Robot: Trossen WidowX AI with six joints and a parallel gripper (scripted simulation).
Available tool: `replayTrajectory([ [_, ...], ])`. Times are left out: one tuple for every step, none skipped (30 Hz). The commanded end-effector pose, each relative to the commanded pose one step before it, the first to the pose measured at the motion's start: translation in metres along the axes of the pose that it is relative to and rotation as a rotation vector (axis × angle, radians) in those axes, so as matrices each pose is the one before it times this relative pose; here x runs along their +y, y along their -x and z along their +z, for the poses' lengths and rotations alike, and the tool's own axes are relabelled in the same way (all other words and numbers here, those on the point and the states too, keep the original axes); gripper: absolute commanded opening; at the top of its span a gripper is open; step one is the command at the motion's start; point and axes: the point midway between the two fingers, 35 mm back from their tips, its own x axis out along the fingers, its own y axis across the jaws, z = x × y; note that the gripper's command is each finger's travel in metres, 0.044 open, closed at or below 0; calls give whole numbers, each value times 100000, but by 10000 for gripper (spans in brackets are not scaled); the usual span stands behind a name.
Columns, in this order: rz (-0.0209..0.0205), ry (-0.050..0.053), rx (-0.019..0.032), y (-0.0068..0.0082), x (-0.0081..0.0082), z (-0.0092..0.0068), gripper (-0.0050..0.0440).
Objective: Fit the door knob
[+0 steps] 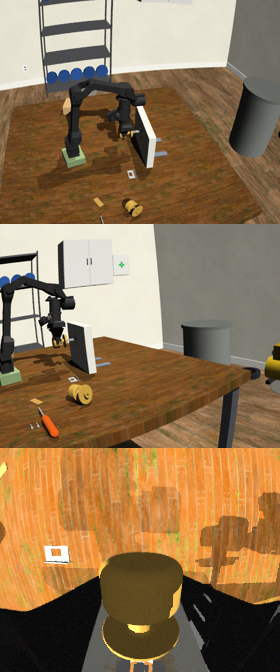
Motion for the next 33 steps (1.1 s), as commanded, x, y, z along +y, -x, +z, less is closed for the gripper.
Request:
replayTrajectory([
  [383,289,1066,293,85,-586,0],
  [0,0,0,5,0,-86,0],
  [0,0,0,5,0,-86,0],
  [0,0,0,5,0,-86,0],
  [0,0,0,5,0,-86,0],
  [0,0,0,5,0,-86,0],
  [0,0,0,5,0,-86,0],
  [0,0,0,5,0,-86,0],
  [0,0,0,5,0,-86,0],
  [0,0,0,5,0,-86,0],
  [0,0,0,5,0,-86,0],
  [0,0,0,5,0,-86,0],
  [0,0,0,5,0,-86,0],
  [0,0,0,0,0,0,0],
  [0,0,0,0,0,0,0],
  [0,0,0,5,0,-86,0],
  [0,0,0,5,0,-86,0],
  [0,0,0,5,0,-86,0],
  [0,0,0,5,0,-86,0],
  [0,0,0,5,0,-86,0],
  [0,0,0,5,0,-86,0],
  [0,0,0,5,0,-86,0],
  [0,0,0,5,0,-86,0],
  [0,0,0,5,0,-86,0],
  [0,0,0,5,0,-86,0],
  [0,0,0,5,0,-86,0],
  [0,0,0,5,0,-86,0],
  [0,0,0,5,0,-86,0],
  [0,0,0,5,0,-86,0],
  [0,0,0,5,0,-86,0],
  [0,0,0,0,0,0,0],
  [0,0,0,0,0,0,0],
  [0,0,0,5,0,-86,0],
])
